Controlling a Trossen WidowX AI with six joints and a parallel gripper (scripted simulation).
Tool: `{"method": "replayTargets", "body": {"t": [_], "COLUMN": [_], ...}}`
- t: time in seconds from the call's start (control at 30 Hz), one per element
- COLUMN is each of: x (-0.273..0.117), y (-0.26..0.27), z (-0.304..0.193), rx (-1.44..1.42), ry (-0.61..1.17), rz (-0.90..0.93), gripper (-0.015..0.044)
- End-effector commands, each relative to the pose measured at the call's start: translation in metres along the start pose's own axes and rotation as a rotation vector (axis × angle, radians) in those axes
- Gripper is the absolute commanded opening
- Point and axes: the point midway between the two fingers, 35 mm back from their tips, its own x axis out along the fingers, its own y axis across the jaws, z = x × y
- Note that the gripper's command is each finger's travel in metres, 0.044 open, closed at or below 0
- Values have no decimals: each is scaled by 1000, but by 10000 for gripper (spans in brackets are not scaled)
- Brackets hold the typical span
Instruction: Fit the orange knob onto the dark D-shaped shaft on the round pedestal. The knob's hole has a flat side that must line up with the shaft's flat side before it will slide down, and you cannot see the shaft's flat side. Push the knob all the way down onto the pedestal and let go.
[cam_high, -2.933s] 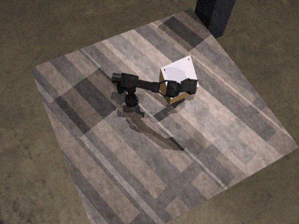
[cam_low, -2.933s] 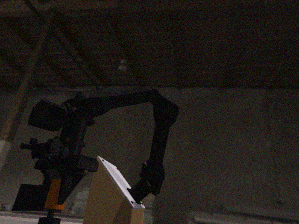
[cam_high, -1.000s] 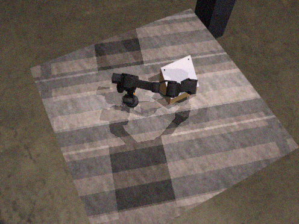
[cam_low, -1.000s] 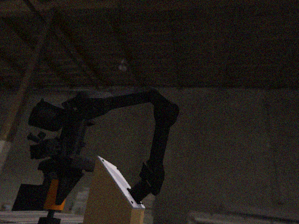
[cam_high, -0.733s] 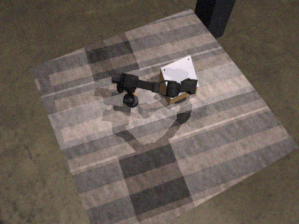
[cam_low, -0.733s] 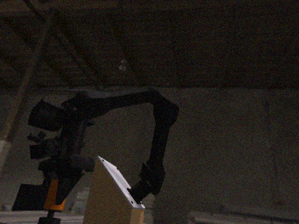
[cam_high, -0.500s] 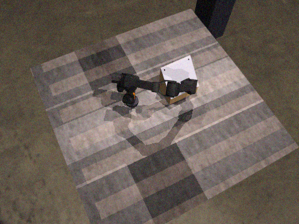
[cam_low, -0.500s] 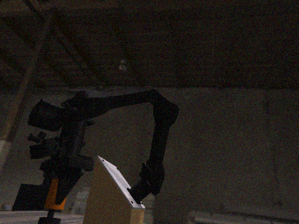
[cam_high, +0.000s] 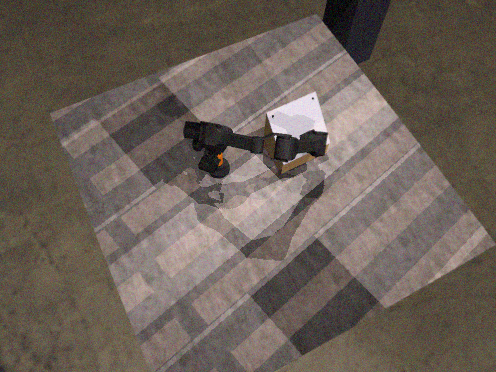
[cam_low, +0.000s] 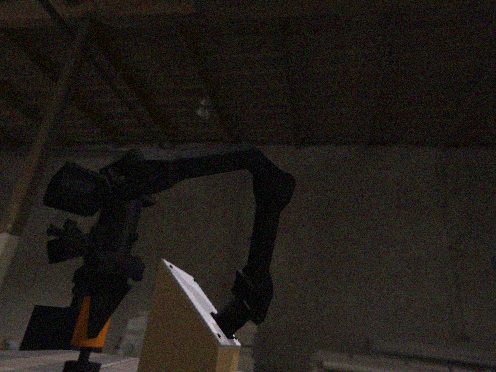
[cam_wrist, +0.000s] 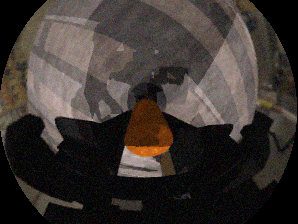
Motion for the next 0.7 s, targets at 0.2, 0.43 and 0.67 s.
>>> {"method": "replayTargets", "body": {"t": [0.2,0.43,0.67], "x": [-2,0,1], "y": [1,1,-1], "z": [2,2,0], "rx": [3,3,3], "ry": [-9,-9,-9], "rz": [3,4,3], "gripper": [0,0,0]}}
